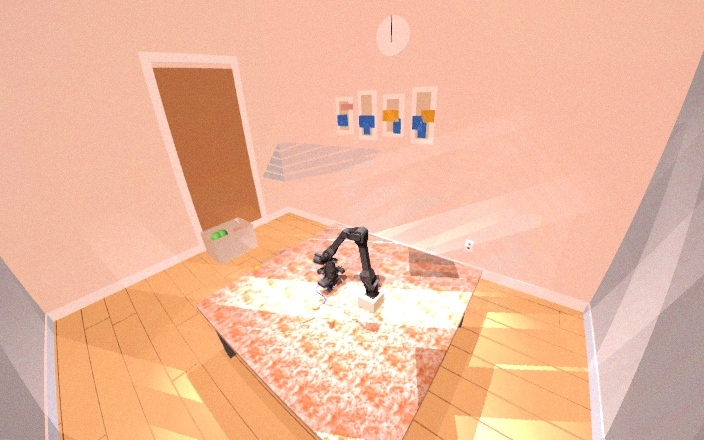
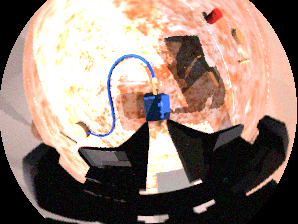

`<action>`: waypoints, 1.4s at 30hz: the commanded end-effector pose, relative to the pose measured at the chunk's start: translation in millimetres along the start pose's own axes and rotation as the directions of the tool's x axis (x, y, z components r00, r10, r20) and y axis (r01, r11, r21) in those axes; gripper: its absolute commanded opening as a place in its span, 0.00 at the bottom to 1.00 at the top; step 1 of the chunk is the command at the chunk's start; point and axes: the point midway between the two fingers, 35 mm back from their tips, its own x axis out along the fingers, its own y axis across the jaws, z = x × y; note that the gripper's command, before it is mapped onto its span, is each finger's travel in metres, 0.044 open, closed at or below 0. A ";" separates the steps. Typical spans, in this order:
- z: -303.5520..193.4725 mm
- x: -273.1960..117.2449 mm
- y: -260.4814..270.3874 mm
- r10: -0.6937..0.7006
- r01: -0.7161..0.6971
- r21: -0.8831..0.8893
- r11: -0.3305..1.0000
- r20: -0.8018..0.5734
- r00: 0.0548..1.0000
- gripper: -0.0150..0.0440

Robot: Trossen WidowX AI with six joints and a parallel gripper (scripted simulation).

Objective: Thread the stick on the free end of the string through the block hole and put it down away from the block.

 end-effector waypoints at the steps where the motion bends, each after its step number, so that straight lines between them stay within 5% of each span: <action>1: -3.5 10.9 -1.2 -0.005 0.005 0.002 1.000 -0.012 1.000 0.46; 42: -4.3 14.8 -1.3 -0.005 0.005 0.002 1.000 -0.012 1.000 0.46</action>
